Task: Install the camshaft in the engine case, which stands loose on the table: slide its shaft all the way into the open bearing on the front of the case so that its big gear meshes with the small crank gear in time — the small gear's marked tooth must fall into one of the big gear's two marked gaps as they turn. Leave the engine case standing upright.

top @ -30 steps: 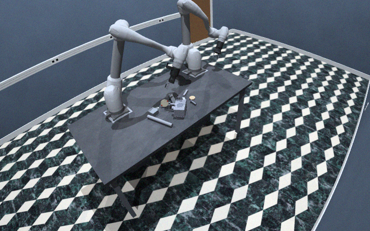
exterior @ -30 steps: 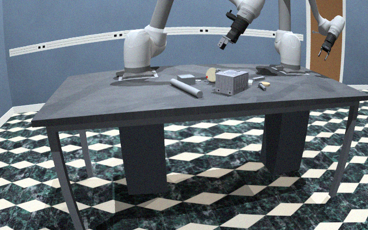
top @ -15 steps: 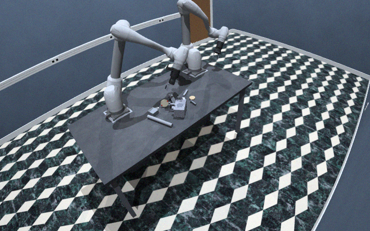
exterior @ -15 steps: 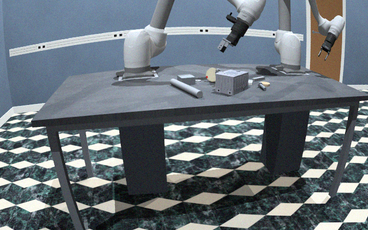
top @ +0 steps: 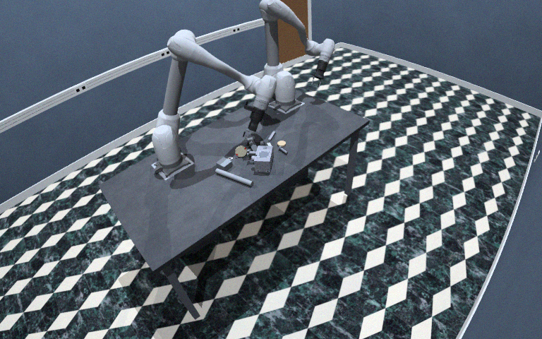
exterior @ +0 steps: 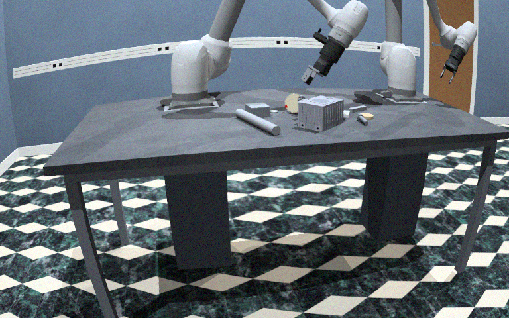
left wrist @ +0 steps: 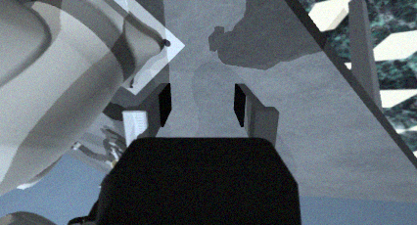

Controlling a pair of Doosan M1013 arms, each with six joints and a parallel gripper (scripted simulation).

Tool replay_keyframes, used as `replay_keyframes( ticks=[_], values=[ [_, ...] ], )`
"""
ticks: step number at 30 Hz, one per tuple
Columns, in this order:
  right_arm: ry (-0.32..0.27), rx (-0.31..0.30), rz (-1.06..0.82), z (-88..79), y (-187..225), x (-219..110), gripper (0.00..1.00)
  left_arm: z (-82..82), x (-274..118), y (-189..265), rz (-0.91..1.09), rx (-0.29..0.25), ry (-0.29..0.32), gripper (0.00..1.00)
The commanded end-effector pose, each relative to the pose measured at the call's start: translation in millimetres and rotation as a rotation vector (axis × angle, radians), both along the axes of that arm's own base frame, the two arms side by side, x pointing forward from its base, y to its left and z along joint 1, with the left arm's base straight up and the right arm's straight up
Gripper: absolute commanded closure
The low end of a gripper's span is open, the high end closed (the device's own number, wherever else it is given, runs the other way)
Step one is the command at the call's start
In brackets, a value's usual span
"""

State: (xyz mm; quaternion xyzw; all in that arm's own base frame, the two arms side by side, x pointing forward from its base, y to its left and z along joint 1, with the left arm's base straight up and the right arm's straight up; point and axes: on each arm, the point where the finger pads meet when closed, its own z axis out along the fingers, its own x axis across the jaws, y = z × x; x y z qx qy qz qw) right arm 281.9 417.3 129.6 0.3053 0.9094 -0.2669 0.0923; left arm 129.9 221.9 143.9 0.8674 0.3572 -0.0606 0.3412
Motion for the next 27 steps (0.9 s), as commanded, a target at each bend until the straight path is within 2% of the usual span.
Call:
replay_keyframes(
  ticks=[1, 12, 13, 27],
  values=[
    [0.0, 0.001, 0.0, -7.1, 0.4, 0.2, 0.0, 0.3, 0.0, 0.4, 0.0, 0.001, 0.0, 0.0],
    [0.0, 0.001, 0.0, -14.7, 0.5, 0.2, 0.0, 0.3, 0.0, 0.4, 0.0, 0.001, 0.0, 0.0],
    [0.0, 0.001, 0.0, -14.7, 0.5, 0.2, 0.3, 0.3, 0.0, 0.4, 0.0, 0.001, 0.0, 0.0],
    [0.0, 0.001, 0.0, -14.7, 0.5, 0.2, 0.3, 0.3, 0.0, 0.4, 0.0, 0.001, 0.0, 0.0]
  ],
)
